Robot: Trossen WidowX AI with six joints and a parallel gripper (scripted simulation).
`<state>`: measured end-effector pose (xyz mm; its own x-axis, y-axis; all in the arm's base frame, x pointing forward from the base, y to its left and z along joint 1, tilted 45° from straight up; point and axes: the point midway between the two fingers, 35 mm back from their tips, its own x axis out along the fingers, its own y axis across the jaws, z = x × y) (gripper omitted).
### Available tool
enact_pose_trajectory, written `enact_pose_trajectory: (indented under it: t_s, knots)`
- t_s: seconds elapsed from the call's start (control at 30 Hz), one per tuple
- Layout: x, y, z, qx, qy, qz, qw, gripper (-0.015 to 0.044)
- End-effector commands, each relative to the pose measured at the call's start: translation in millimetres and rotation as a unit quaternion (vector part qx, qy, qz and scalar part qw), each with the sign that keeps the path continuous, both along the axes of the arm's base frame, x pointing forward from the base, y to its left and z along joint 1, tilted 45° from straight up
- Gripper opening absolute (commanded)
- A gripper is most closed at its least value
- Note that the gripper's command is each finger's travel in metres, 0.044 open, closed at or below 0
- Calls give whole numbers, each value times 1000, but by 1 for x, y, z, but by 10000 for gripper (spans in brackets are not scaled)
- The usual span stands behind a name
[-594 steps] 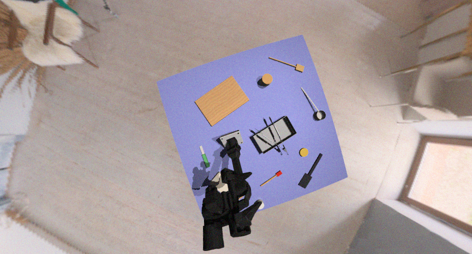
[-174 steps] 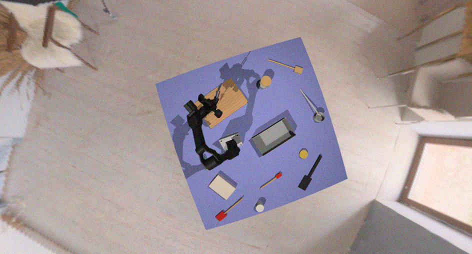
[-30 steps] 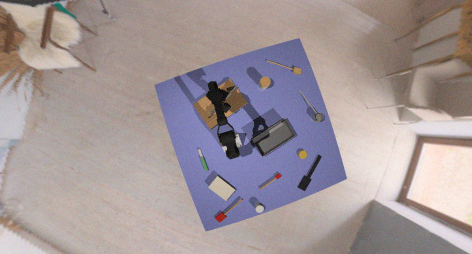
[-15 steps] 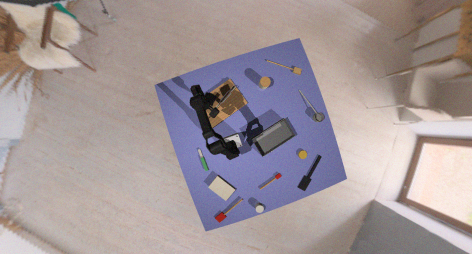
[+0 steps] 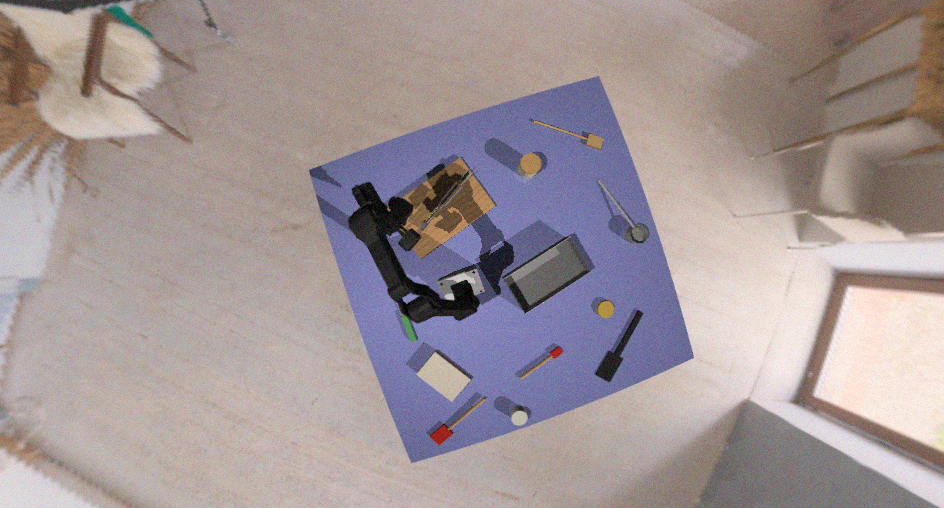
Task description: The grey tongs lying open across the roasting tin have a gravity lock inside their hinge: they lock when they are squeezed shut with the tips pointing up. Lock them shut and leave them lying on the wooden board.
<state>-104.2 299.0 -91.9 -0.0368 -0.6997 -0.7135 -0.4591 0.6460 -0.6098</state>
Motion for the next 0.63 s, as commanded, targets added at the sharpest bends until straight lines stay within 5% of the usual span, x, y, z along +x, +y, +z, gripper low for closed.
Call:
enact_pose_trajectory:
  t_s: [0.0, 0.6]
  knots:
    - [0, 17, 18, 3, -4, -13, 1000, 440]
    - [0, 20, 24, 2, -5, -15, 1000, 440]
